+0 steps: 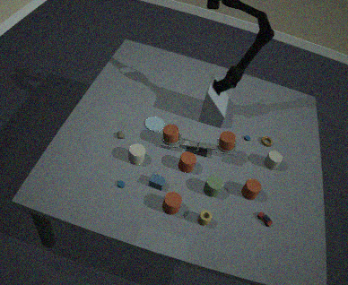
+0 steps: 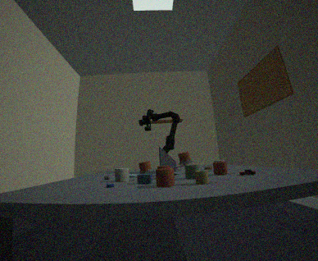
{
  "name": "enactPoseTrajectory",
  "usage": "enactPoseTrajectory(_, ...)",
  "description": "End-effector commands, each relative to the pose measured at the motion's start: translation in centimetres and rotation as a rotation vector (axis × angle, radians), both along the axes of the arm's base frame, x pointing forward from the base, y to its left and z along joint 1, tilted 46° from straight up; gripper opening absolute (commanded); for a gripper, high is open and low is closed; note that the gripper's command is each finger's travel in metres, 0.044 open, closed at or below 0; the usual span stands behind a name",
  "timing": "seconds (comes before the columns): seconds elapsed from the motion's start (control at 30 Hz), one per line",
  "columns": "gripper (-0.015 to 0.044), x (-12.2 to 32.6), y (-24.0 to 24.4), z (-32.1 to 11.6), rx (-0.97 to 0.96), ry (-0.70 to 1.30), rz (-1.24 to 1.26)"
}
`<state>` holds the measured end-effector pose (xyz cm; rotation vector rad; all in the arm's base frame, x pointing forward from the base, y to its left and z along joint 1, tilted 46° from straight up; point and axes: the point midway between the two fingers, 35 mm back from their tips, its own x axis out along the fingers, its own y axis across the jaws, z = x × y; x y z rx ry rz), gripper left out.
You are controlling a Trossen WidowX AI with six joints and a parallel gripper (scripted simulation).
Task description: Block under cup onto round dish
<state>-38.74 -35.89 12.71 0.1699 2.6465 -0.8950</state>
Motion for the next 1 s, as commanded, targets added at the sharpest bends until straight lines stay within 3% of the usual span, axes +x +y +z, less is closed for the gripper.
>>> enactPoseTrajectory(0.0, 0.0426, 0.1, -0.1, -0.1, -0.001, -0.003, 0.005)
enactPoseTrajectory(0.5, 0.044, 12.0, -5.1, -5.7, -0.031, -0.347, 0.36)
enactPoseTrajectory(0.97, 0.044, 25.9, -4.6, -10.4, -0.004, -0.767, 0.592)
